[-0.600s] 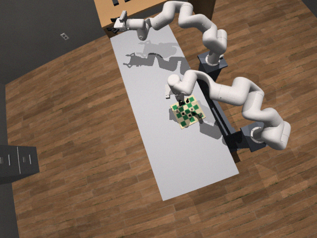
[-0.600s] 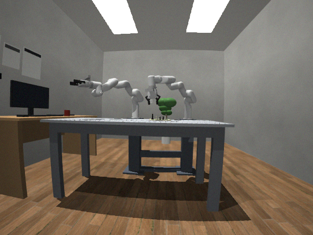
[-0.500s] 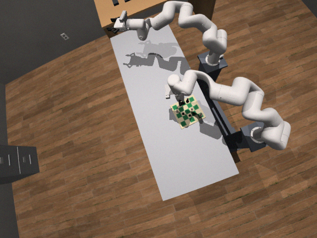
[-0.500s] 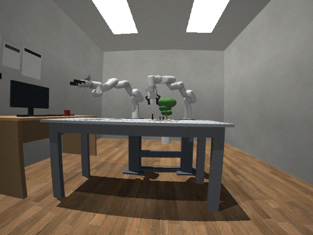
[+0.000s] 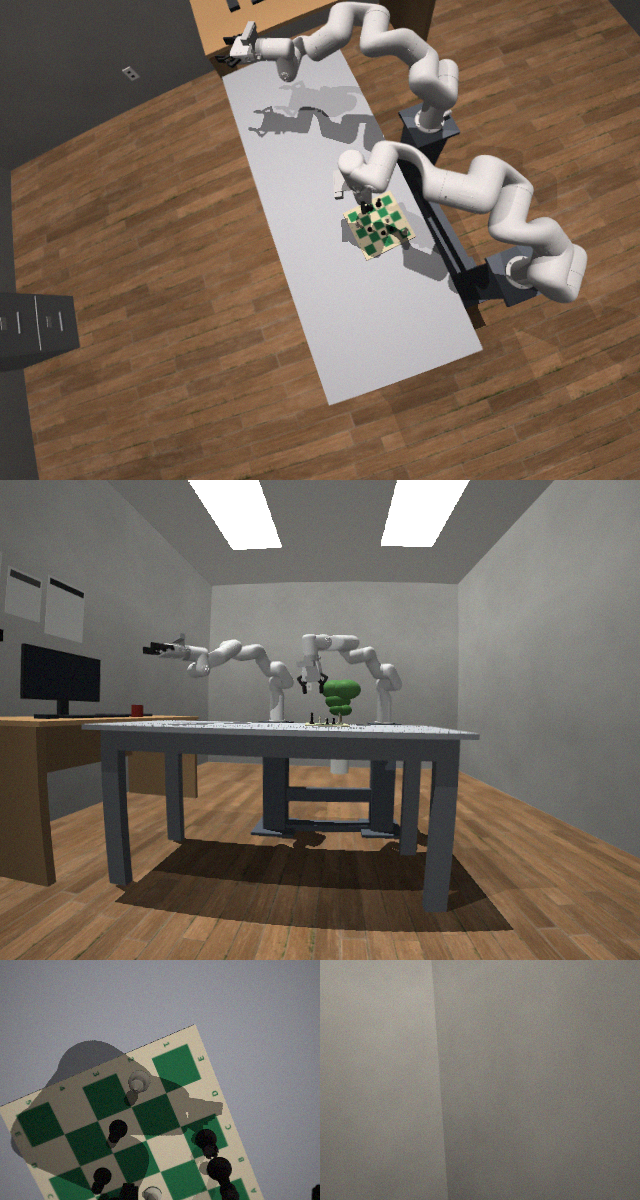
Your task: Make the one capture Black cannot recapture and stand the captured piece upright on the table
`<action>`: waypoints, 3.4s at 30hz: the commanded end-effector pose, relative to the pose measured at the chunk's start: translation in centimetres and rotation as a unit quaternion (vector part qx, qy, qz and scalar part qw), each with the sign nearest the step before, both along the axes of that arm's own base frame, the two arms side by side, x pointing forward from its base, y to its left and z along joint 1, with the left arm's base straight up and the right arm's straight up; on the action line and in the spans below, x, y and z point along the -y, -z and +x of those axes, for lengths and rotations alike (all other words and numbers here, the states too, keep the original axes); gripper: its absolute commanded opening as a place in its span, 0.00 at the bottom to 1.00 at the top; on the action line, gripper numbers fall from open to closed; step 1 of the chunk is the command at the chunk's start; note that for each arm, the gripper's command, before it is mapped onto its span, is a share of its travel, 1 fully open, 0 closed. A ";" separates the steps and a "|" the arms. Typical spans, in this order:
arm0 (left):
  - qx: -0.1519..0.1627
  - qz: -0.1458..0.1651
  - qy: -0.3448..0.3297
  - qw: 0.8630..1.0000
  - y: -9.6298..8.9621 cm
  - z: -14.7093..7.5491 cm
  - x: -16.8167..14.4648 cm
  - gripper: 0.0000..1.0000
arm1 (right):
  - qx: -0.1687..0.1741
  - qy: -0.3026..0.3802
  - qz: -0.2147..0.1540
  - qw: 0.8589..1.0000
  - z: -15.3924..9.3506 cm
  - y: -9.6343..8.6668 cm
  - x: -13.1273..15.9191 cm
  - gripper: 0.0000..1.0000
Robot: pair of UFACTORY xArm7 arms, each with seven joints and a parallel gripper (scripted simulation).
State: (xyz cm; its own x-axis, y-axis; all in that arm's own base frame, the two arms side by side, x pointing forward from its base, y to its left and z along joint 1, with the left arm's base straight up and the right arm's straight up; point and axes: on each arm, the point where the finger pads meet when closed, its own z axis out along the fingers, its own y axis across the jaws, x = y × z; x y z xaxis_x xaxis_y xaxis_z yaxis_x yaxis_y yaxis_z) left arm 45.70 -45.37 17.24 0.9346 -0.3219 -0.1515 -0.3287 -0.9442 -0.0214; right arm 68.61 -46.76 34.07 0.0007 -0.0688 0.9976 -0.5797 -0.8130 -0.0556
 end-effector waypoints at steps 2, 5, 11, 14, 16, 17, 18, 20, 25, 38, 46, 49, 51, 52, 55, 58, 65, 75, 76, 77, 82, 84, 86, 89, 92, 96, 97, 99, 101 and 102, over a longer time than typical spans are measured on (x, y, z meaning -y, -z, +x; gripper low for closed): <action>0.002 -0.002 0.000 1.000 -0.3 0.1 0.1 1.00 | 0.002 0.000 -0.002 1.000 0.0 -0.4 0.0 1.00; 0.002 -0.002 -0.001 1.000 -0.3 0.1 0.0 1.00 | 0.002 0.000 -0.002 1.000 0.0 -0.4 0.0 1.00; 0.002 -0.002 -0.005 1.000 -0.4 0.6 -0.6 1.00 | 0.002 0.000 -0.002 1.000 0.0 -0.4 0.0 1.00; 0.003 -0.003 -0.010 1.000 -0.5 1.0 -1.1 1.00 | 0.002 0.000 -0.002 1.000 0.0 -0.4 0.0 1.00; 0.003 -0.003 -0.010 1.000 -0.5 1.0 -1.1 1.00 | 0.002 0.000 -0.002 1.000 0.0 -0.4 0.0 1.00; 0.003 -0.003 -0.012 1.000 -0.5 1.2 -1.4 1.00 | 0.002 0.000 -0.002 1.000 0.0 -0.4 0.0 1.00; 0.003 -0.003 -0.014 1.000 -0.6 1.5 -1.6 1.00 | 0.002 0.000 -0.002 1.000 0.0 -0.4 0.0 1.00; 0.003 -0.003 -0.019 1.000 -0.7 1.9 -2.3 1.00 | 0.002 0.000 -0.002 1.000 0.0 -0.4 0.0 1.00; 0.004 -0.004 -0.036 0.999 -1.0 3.5 -4.5 1.00 | 0.002 0.000 -0.002 1.000 0.0 -0.4 0.0 1.00; 0.008 -0.008 -0.098 0.995 -2.3 8.2 -12.8 1.00 | 0.002 0.000 -0.002 1.000 0.0 -0.4 0.0 1.00; 0.012 -0.010 -0.157 0.988 -3.4 11.4 -21.3 1.00 | 0.002 0.000 -0.002 1.000 0.0 -0.4 0.0 1.00; 0.013 -0.011 -0.171 0.985 -3.7 12.0 -23.5 1.00 | 0.002 0.000 -0.002 1.000 0.0 -0.4 0.0 1.00; 0.014 -0.011 -0.181 0.983 -3.8 12.3 -24.9 1.00 | 0.002 0.000 -0.002 1.000 0.0 -0.4 0.0 1.00; 0.015 -0.012 -0.190 0.982 -4.0 12.6 -26.4 1.00 | 0.002 0.000 -0.002 1.000 0.0 -0.4 0.0 1.00; 0.017 -0.012 -0.213 0.977 -4.4 13.1 -29.9 1.00 | 0.002 0.000 -0.002 1.000 0.0 -0.4 0.0 1.00; 0.019 -0.013 -0.236 0.971 -4.8 13.4 -33.4 1.00 | 0.002 0.000 -0.002 1.000 0.0 -0.4 0.0 1.00; 0.023 -0.014 -0.290 0.957 -5.7 13.3 -41.7 1.00 | 0.002 0.000 -0.002 1.000 0.0 -0.4 0.0 1.00; 0.030 -0.014 -0.359 0.933 -6.6 11.3 -52.1 1.00 | 0.002 0.000 -0.002 1.000 0.0 -0.4 0.0 1.00; 0.031 -0.013 -0.367 0.930 -6.7 10.9 -53.2 1.00 | 0.002 0.000 -0.002 1.000 0.0 -0.4 0.0 1.00; 0.032 -0.013 -0.374 0.927 -6.8 10.5 -54.3 1.00 | 0.002 0.000 -0.002 1.000 0.0 -0.4 0.0 1.00; 0.036 -0.012 -0.413 0.910 -7.3 8.2 -59.8 1.00 | 0.002 0.000 -0.002 1.000 0.0 -0.4 0.0 1.00; 0.036 -0.012 -0.413 0.910 -7.3 8.2 -59.8 1.00 | 0.002 0.000 -0.002 1.000 0.0 -0.4 0.0 1.00; 0.038 -0.012 -0.436 0.899 -7.6 6.6 -62.9 1.00 | 0.002 0.000 -0.002 1.000 0.0 -0.4 0.0 1.00; 0.040 -0.011 -0.457 0.888 -7.8 4.9 -65.8 1.00 | 0.002 0.000 -0.002 1.000 0.0 -0.4 0.0 1.00; 0.043 -0.010 -0.481 0.876 -8.0 2.7 -68.8 1.00 | 0.002 0.000 -0.002 1.000 0.0 -0.4 0.0 1.00; 0.046 -0.008 -0.511 0.858 -8.3 -0.3 -72.3 1.00 | 0.002 0.000 -0.002 1.000 0.0 -0.4 0.0 1.00; 0.047 -0.007 -0.518 0.854 -8.3 -1.1 -73.2 1.00 | 0.002 0.000 -0.002 1.000 0.0 -0.4 0.0 1.00; 0.048 -0.006 -0.533 0.845 -8.4 -2.8 -74.8 1.00 | 0.002 0.000 -0.002 1.000 0.0 -0.4 0.0 1.00; 0.048 -0.006 -0.533 0.845 -8.4 -2.8 -74.8 1.00 | 0.002 0.000 -0.002 1.000 0.0 -0.4 0.0 1.00; 0.049 -0.005 -0.543 0.838 -8.5 -4.0 -75.9 1.00 | 0.002 0.000 -0.002 1.000 0.0 -0.4 0.0 1.00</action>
State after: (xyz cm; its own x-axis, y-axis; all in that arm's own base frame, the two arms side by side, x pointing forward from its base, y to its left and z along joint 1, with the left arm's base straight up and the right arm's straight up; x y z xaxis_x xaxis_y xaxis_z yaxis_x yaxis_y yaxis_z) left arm 43.86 28.19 25.33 0.7154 0.6952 -0.0702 0.6974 -0.7166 0.0112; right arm 68.61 -46.76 34.07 0.0007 -0.0688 0.9976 -0.5797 -0.8130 -0.0556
